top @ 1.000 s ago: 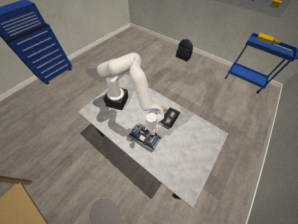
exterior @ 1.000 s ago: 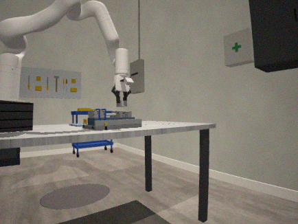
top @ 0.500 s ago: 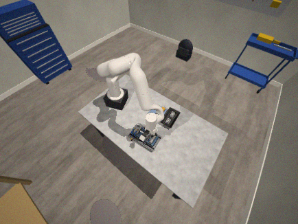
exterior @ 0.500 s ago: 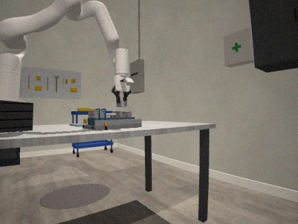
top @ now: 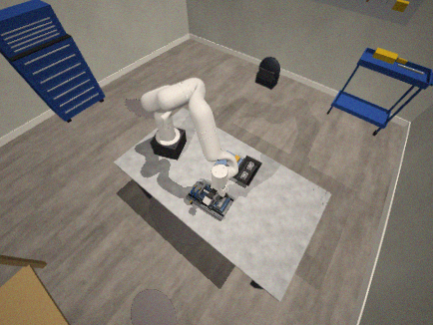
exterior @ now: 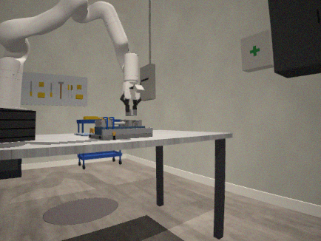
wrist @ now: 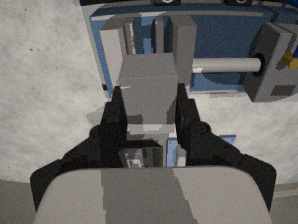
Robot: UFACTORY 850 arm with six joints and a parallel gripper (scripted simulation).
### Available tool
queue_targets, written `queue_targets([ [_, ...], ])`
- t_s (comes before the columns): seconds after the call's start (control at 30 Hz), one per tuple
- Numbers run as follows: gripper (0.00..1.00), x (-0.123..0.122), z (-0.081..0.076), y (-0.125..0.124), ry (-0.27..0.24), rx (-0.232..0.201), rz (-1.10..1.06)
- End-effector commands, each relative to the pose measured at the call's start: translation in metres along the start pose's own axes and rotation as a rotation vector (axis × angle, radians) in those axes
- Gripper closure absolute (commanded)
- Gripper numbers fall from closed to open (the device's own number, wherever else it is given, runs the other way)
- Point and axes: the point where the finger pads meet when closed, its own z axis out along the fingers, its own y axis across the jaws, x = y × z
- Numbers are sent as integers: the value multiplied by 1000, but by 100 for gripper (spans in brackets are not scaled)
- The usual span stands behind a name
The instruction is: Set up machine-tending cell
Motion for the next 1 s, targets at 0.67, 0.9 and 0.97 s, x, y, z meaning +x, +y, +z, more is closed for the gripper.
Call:
queue_targets([
  [0.67, 100, 1, 13, -1, 1, 2, 0],
  [0.9, 100, 1, 15, -1, 1, 2, 0],
  [0.97, 100, 1, 15, -1, 1, 2, 0],
])
